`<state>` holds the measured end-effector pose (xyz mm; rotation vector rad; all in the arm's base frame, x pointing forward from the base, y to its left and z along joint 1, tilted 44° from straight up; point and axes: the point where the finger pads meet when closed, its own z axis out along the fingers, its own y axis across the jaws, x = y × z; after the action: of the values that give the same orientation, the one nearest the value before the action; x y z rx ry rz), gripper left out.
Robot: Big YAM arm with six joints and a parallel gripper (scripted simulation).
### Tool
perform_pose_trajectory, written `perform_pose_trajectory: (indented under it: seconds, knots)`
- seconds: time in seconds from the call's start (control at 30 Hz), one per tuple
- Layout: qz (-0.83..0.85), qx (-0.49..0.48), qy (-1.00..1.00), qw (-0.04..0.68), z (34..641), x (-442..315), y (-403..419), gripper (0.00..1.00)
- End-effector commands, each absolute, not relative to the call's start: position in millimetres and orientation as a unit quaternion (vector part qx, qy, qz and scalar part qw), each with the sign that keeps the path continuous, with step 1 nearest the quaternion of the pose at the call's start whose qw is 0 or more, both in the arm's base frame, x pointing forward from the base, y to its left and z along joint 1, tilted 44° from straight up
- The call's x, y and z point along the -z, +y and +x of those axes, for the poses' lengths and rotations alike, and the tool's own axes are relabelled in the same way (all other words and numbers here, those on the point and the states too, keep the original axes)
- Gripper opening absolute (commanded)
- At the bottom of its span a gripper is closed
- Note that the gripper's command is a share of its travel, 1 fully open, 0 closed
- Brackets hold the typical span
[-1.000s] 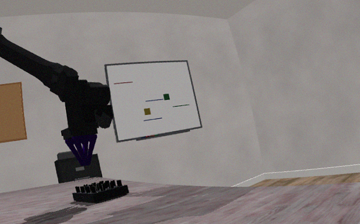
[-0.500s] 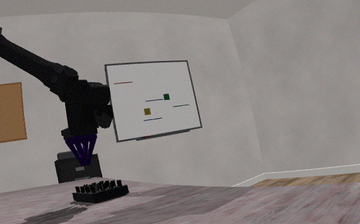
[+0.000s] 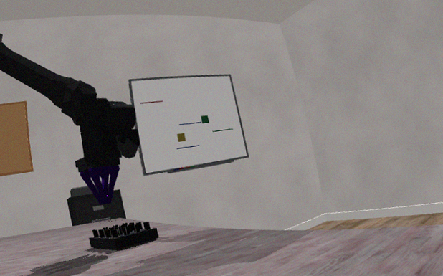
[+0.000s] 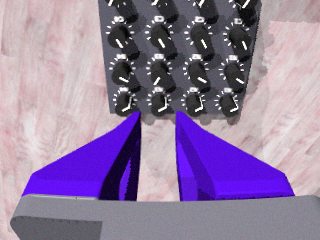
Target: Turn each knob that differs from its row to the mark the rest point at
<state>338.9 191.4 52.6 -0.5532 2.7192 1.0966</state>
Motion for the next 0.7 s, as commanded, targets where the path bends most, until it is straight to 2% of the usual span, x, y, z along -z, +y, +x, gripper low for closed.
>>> perform_pose_trajectory:
  seconds: [0.0, 0.67]
  knots:
    - [-0.178, -0.365, 0.909, 0.098, 353.4, -61.9, 186.1, 0.19]
    - [-0.183, -0.366, 0.909, 0.079, 339.9, -42.5, 201.5, 0.19]
